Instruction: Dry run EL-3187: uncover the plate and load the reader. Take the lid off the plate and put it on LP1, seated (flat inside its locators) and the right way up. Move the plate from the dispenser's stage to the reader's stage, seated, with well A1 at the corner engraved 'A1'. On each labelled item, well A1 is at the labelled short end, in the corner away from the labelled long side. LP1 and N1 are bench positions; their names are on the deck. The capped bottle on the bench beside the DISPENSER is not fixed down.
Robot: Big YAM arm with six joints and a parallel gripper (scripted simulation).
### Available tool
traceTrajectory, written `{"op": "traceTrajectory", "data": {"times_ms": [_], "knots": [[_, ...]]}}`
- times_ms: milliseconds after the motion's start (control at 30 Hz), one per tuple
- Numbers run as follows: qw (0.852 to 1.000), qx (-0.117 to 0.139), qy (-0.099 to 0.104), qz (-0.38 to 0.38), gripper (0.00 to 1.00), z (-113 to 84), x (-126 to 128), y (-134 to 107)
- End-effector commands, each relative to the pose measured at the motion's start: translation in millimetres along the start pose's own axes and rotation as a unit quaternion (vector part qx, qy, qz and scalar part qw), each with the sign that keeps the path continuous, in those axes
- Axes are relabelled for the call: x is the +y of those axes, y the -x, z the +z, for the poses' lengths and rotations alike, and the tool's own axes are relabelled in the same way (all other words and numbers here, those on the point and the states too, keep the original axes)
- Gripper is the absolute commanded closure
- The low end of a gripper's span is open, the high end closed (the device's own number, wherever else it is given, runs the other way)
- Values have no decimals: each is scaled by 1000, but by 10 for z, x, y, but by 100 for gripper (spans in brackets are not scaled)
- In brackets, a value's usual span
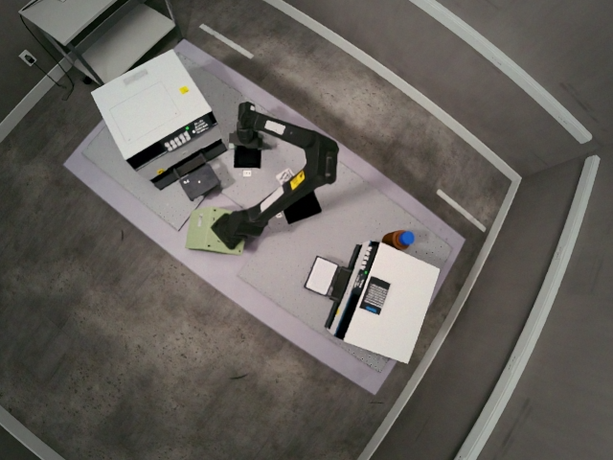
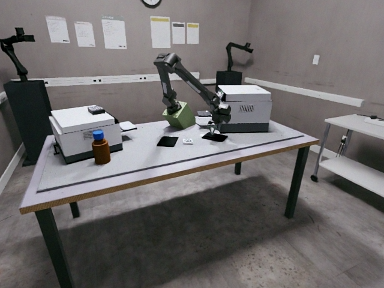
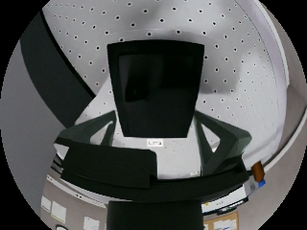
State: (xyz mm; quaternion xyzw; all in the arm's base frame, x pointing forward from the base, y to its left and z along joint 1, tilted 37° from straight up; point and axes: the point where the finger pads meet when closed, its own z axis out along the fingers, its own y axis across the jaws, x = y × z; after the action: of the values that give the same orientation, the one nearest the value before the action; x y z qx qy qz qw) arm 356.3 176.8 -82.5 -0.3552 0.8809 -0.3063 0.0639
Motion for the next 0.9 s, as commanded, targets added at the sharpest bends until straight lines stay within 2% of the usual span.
{"op": "traceTrajectory", "data": {"times_ms": [0,233,333,367,467,700,867], "knots": [[1000,-22,0,10,0,-277,-12,166],[999,-27,0,21,0,-523,-45,205],[1000,-23,0,21,0,-523,-42,194],[1000,-17,0,18,0,-479,-25,147],[1000,-7,0,11,0,-519,15,59],[999,-24,1,21,0,-853,-23,149],[1000,-19,-1,25,0,-914,-49,160]]}}
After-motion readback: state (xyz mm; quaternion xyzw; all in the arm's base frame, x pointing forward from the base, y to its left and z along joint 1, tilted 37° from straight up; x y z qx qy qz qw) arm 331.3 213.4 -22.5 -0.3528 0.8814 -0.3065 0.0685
